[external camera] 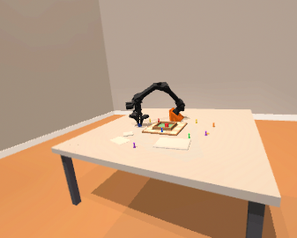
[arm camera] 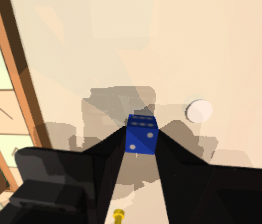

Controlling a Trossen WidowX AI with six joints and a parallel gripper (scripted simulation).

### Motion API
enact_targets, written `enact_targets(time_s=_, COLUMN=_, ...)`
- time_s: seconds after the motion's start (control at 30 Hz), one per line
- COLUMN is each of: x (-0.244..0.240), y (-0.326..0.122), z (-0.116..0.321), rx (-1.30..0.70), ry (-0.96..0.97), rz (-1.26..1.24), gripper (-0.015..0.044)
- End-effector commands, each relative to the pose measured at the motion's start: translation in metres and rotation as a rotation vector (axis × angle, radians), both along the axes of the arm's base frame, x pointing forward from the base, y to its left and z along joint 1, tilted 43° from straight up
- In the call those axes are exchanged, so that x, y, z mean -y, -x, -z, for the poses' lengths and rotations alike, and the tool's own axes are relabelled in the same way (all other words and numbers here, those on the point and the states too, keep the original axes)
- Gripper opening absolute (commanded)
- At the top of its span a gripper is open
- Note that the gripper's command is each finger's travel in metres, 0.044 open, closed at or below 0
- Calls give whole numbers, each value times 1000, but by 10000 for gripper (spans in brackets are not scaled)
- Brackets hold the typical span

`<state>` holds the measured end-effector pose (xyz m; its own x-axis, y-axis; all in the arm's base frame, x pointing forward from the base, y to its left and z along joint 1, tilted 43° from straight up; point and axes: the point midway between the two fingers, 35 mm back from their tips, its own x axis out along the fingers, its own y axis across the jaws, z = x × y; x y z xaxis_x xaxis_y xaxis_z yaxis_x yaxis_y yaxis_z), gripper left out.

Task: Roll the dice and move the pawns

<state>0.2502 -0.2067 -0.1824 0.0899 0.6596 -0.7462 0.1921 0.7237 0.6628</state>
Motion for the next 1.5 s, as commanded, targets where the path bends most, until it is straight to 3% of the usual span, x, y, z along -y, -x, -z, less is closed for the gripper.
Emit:
enact_targets(time_s=0.0, x=-1, y=0, z=0, rx=0, ry=-3, rz=5, gripper=84)
enact_targets(time_s=0.07, x=-1, y=0, z=0, rx=0, ry=-3, rz=5, gripper=71)
enact_targets(time_s=0.17, x=2, y=-1, z=-2, rx=-1, ry=-3, rz=5, gripper=0)
enact_targets(time_s=1.0, x=85, y=3, z=-85, rx=-3, ry=1, rz=5, gripper=0)
enact_targets(time_s=1.47, x=62, y=-5, z=-112, rx=-161, ry=-20, rz=184, gripper=0)
